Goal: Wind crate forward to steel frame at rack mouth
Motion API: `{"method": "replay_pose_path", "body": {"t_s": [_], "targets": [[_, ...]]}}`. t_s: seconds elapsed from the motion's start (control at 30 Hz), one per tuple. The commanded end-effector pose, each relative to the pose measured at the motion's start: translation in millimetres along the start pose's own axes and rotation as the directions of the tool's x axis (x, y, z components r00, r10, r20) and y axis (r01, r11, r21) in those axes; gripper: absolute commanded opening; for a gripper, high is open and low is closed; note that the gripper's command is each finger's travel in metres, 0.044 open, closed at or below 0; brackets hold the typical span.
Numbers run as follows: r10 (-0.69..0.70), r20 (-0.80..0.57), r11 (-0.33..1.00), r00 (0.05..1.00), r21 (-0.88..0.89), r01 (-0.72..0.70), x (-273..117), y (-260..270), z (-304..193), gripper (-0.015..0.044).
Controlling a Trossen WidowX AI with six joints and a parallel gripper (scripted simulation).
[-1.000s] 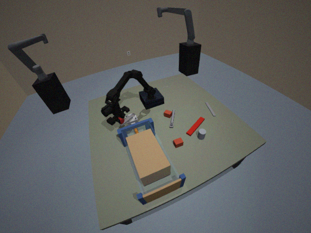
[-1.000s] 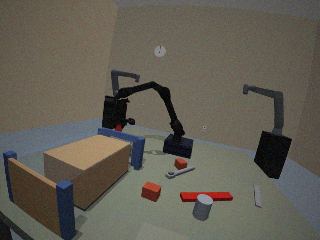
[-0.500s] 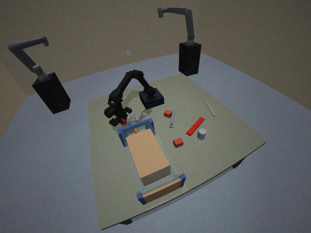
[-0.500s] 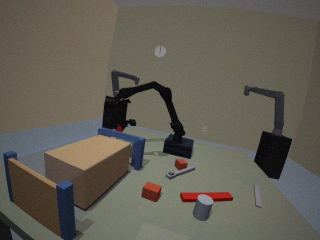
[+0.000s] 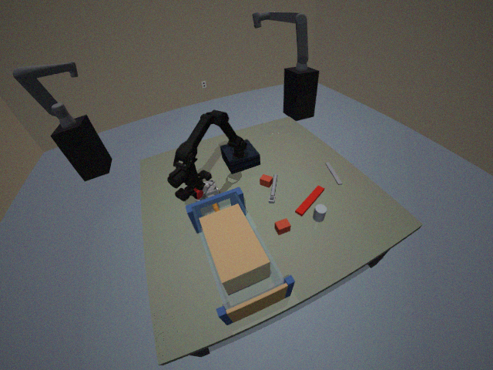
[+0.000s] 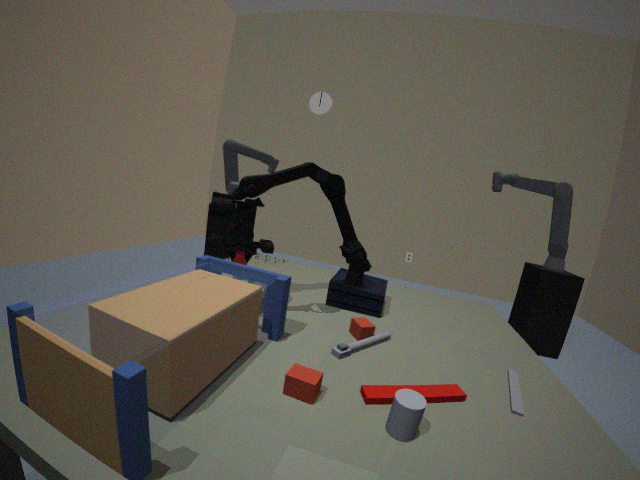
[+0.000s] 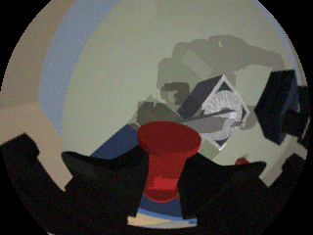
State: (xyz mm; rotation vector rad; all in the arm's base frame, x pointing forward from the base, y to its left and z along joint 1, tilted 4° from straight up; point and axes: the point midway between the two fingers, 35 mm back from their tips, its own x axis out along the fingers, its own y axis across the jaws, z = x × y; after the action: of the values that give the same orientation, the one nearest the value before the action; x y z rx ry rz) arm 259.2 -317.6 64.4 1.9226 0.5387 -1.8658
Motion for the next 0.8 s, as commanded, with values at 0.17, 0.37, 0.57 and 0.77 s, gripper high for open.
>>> {"method": "replay_pose_path", "body": {"t_s": [0.17, 0.37, 0.57, 0.77], "targets": [[-0.016, -0.036, 1.0, 0.999, -0.024, 0.015, -1, -12, -27, 0.0], [-0.017, -0.037, 1.0, 0.999, -0.024, 0.016, -1, -16, -32, 0.0], [-0.017, -0.037, 1.0, 0.999, -0.024, 0.016, -2, -20, -37, 0.0], [-0.017, -0.037, 1.0, 0.999, -0.024, 0.016, -2, -24, -42, 0.0]]}}
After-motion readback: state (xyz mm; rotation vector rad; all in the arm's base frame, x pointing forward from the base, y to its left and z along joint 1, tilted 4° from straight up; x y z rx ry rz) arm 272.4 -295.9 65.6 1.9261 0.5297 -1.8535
